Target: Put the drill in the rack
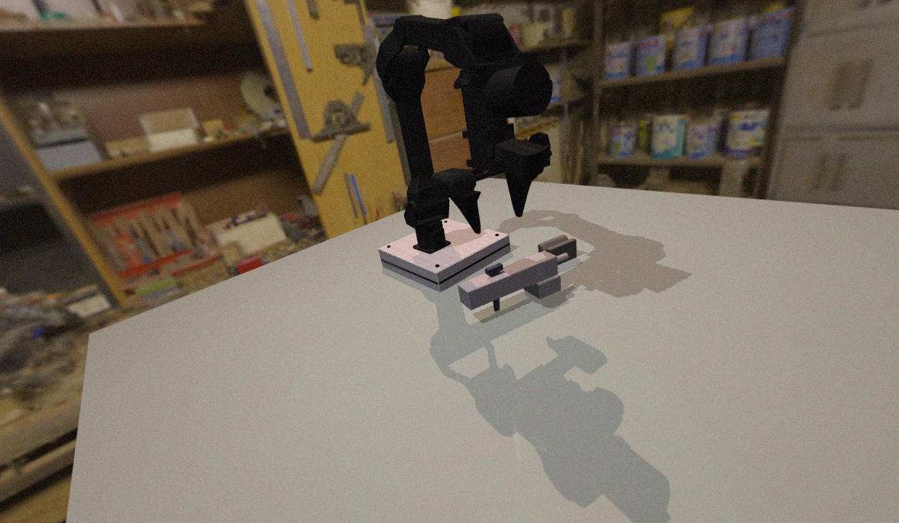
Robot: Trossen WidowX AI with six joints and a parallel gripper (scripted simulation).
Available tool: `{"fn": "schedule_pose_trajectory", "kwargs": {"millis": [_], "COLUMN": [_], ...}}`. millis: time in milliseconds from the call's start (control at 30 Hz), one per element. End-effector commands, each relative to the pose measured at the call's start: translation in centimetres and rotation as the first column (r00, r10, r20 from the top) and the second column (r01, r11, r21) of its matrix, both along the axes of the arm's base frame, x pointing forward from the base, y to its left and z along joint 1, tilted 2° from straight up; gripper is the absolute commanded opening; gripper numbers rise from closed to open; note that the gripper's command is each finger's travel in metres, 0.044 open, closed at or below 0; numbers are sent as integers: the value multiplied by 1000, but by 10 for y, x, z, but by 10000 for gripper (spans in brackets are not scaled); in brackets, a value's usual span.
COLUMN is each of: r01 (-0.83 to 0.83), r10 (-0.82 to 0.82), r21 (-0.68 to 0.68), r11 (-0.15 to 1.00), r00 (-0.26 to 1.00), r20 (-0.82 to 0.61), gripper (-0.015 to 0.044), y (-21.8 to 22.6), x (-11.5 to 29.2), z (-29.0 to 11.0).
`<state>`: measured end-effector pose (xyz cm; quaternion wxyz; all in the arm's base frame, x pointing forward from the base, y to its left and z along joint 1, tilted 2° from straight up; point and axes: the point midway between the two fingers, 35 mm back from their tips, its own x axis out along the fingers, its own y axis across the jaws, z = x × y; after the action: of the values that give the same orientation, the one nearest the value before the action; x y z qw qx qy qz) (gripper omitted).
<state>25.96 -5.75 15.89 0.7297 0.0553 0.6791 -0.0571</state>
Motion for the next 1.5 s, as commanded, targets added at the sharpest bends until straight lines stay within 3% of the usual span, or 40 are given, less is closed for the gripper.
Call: {"fn": "schedule_pose_trajectory", "kwargs": {"millis": [0, 100, 200, 367, 400, 1467], "r01": [-318, -614, -865, -988, -992, -992], "r10": [318, 614, 865, 988, 992, 992], "r21": [-22, -37, -41, -42, -42, -42], "r11": [948, 788, 500, 146, 118, 118], "r00": [948, 789, 501, 148, 120, 120], "r20": [-15, -24, -36, -46, -47, -47], "gripper": [440, 440, 440, 440, 440, 440], "y": [33, 68, 106, 145, 148, 144], "x": [18, 31, 36, 35, 34, 35], "z": [-24, -45, -67, -88, -90, -107]}}
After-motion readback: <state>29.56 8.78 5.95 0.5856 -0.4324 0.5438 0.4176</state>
